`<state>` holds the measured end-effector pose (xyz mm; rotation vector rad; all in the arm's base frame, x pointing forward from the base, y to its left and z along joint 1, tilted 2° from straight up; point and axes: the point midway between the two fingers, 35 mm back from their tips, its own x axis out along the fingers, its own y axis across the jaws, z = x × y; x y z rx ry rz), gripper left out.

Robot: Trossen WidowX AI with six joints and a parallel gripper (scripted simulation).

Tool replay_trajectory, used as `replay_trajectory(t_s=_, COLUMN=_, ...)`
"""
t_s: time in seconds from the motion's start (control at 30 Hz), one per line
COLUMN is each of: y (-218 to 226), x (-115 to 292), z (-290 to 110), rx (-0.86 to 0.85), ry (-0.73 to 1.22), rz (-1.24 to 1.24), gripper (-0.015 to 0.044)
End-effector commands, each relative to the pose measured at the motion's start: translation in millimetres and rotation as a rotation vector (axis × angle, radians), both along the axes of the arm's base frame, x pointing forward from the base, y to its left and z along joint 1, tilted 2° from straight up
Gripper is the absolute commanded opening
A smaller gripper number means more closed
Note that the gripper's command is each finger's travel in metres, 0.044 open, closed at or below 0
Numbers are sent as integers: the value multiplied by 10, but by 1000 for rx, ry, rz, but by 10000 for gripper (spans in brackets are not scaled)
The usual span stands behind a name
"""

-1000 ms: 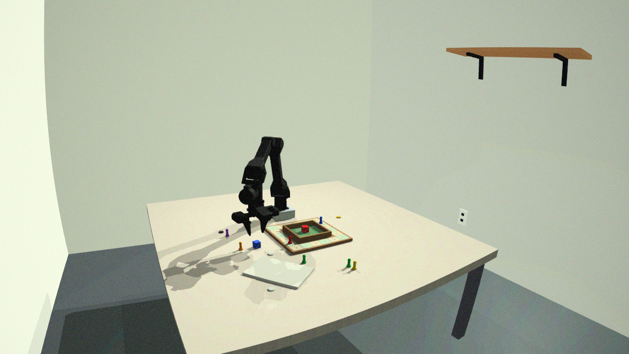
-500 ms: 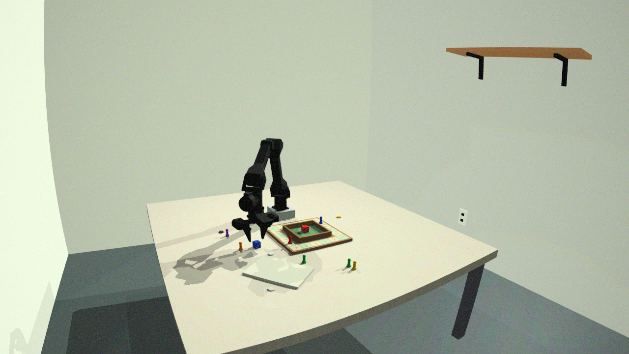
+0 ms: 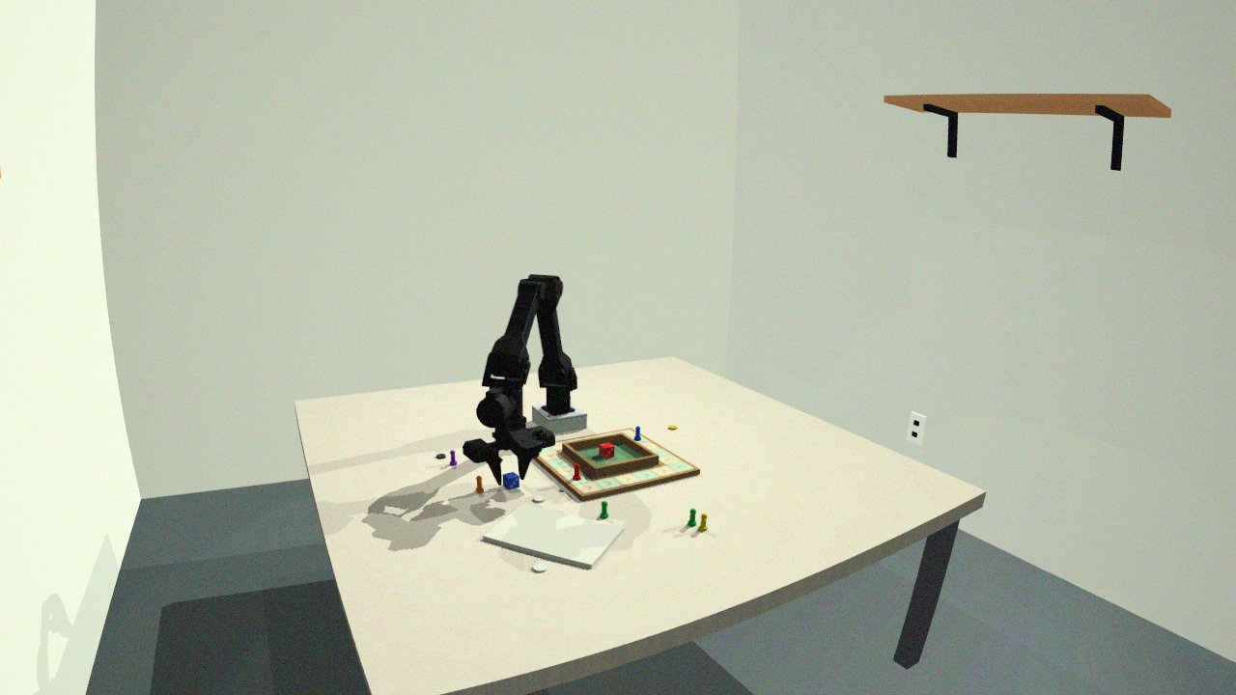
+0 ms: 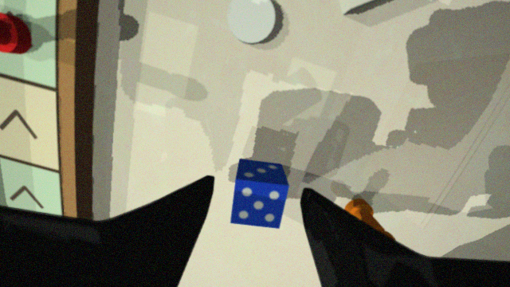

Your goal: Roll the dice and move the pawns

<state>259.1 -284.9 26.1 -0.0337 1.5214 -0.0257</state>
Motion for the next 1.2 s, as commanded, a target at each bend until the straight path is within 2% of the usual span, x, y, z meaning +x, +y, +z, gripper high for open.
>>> replay_trajectory(t_s=0.0, y=3, x=3, z=-14, rx=1, ry=-3, rz=4, gripper=170)
replay_trajectory(t_s=0.07, y=3, x=3, z=-14, rx=1, ry=-3, rz=4, gripper=118)
replay_trajectory(t_s=0.3, y=3, x=3, z=-14, rx=1, ry=-3, rz=4, gripper=71)
replay_trajectory(t_s=0.4, y=7, x=11, z=1, rx=1, ry=-7, rz=-2, gripper=0)
replay_trajectory(t_s=1.17, y=104, x=15, z=1179, rx=1, ry=-5, rz=2, gripper=0)
